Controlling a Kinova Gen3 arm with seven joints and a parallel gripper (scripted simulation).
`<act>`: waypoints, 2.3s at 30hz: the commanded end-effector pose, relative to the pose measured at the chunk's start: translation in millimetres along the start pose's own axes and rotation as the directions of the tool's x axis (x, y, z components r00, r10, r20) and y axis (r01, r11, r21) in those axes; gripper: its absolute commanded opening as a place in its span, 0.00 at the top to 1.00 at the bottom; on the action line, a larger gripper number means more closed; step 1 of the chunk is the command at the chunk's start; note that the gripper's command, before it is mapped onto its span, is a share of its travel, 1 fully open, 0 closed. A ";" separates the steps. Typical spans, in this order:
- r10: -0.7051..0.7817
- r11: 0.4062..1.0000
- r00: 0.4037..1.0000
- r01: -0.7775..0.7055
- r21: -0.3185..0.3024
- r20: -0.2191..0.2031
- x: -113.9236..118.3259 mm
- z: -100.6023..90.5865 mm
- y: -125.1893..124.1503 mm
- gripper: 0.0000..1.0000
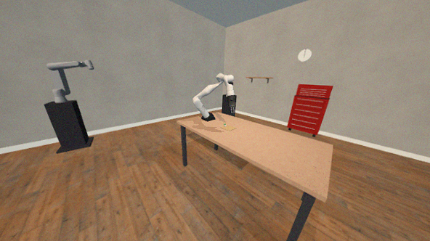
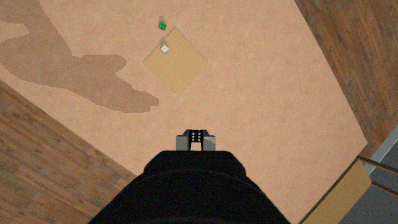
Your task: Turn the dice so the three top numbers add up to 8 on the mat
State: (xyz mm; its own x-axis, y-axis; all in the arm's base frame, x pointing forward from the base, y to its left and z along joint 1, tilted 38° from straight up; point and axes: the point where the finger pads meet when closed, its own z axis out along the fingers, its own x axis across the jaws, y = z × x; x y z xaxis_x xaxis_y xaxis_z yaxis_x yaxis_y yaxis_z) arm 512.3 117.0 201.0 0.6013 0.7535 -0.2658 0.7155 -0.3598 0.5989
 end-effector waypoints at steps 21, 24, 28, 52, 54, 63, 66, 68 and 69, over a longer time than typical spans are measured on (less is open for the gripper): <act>0.642 0.741 0.762 -0.645 -0.186 -0.083 -228.0 -76.3 202.2 0.66; 0.686 0.698 0.722 -0.688 -0.201 -0.091 -253.7 -82.5 212.0 0.66; 0.727 0.651 0.679 -0.728 -0.216 -0.099 -280.4 -88.8 220.4 0.66; 0.974 0.014 0.093 -0.934 -0.358 -0.204 -586.4 -157.3 208.5 0.66; 0.976 -0.059 0.024 -0.927 -0.370 -0.218 -617.7 -164.7 195.7 0.66; 0.928 -0.349 -0.249 -0.842 -0.411 -0.277 -733.4 -194.8 122.6 0.66; 0.903 -0.417 -0.315 -0.807 -0.419 -0.293 -760.9 -202.6 97.8 0.66; 0.903 -0.417 -0.315 -0.807 -0.419 -0.293 -760.9 -202.6 97.8 0.66; 0.872 -0.483 -0.378 -0.765 -0.426 -0.309 -785.5 -210.1 71.8 0.66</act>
State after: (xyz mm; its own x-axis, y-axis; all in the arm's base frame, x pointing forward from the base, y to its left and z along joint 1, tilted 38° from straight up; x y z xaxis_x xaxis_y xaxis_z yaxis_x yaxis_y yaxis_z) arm 69.6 -369.9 618.0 0.3866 -0.3777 0.8414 -0.9175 -0.2499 0.3094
